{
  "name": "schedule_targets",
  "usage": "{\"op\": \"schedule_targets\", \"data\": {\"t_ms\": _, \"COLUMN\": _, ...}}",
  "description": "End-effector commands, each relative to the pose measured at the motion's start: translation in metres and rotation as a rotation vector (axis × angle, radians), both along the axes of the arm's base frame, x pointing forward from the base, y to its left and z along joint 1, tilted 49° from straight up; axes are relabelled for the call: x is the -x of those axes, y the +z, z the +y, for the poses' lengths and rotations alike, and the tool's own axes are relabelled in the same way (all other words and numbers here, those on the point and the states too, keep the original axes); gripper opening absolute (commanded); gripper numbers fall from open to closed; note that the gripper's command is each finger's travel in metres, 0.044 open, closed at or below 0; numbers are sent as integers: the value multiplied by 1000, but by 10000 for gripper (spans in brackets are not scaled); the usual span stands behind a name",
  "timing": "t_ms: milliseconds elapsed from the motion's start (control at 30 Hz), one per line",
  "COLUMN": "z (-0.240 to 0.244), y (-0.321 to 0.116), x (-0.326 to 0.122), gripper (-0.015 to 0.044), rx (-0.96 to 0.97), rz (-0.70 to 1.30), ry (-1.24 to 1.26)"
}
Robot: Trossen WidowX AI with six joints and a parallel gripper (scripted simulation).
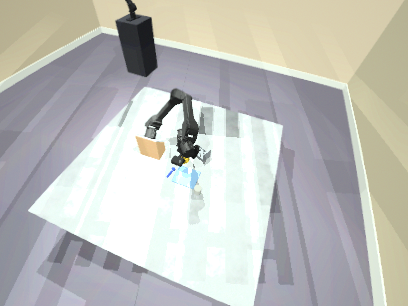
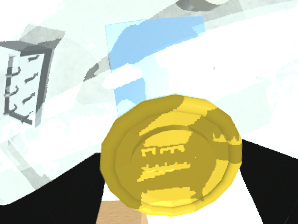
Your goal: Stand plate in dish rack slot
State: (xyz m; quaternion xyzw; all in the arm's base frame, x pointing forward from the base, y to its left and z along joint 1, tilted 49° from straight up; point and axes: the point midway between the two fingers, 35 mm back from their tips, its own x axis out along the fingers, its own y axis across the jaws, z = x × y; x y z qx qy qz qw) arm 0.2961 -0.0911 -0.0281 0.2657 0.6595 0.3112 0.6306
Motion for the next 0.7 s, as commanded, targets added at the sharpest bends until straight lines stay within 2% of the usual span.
{"op": "schedule_targets", "data": {"t_ms": 0, "z": 4, "y": 11, "x": -2, "gripper": 0, "rx": 12, "rz": 48, "ry": -42}}
{"op": "schedule_targets", "data": {"t_ms": 667, "z": 61, "y": 86, "x": 1, "gripper": 0, "rx": 66, "rz": 551, "ry": -506}}
